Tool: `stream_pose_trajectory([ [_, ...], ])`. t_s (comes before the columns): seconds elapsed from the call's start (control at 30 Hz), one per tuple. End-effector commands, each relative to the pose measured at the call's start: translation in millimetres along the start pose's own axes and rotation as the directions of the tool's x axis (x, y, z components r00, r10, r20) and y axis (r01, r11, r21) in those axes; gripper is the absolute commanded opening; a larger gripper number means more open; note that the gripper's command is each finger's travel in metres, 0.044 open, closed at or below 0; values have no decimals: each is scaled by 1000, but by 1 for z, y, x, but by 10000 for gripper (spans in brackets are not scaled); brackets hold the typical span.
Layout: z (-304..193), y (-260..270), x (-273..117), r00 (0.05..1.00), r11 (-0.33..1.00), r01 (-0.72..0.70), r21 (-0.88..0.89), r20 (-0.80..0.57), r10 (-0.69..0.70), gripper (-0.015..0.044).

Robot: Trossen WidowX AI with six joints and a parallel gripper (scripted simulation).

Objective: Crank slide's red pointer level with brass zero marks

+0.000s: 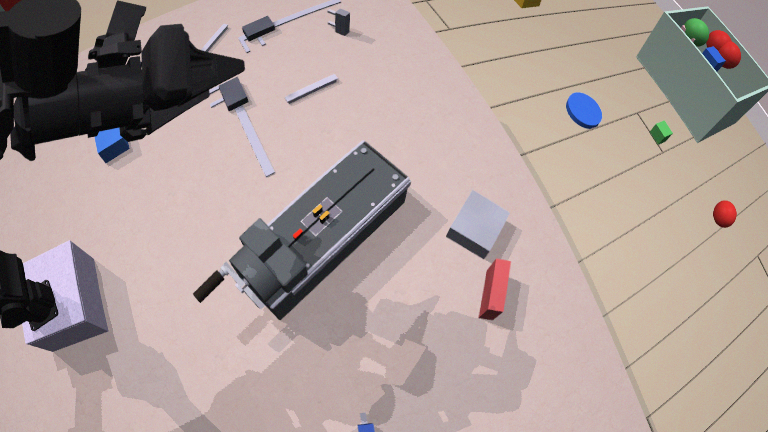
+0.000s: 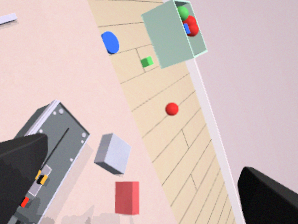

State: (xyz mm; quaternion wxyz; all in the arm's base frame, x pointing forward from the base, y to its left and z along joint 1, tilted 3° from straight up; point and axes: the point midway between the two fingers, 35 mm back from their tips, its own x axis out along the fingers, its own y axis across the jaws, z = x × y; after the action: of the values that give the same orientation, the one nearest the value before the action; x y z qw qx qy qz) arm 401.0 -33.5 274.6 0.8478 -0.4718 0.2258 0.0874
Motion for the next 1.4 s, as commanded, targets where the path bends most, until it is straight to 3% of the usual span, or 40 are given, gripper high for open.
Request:
stream_pose_trajectory([
  [0.0, -6, -2, 11, 998, 990, -51, -132, -46, 45, 440],
  [0.37, -24, 1, 47, 959, 793, -282, -540, -178, 220, 440],
  [0.8, -53, 14, 81, 853, 311, -458, -833, -313, 418, 440],
  [1.07, -74, 27, 98, 760, -23, -437, -899, -383, 525, 440],
  [1.37, -93, 41, 109, 645, -336, -271, -902, -430, 632, 440],
])
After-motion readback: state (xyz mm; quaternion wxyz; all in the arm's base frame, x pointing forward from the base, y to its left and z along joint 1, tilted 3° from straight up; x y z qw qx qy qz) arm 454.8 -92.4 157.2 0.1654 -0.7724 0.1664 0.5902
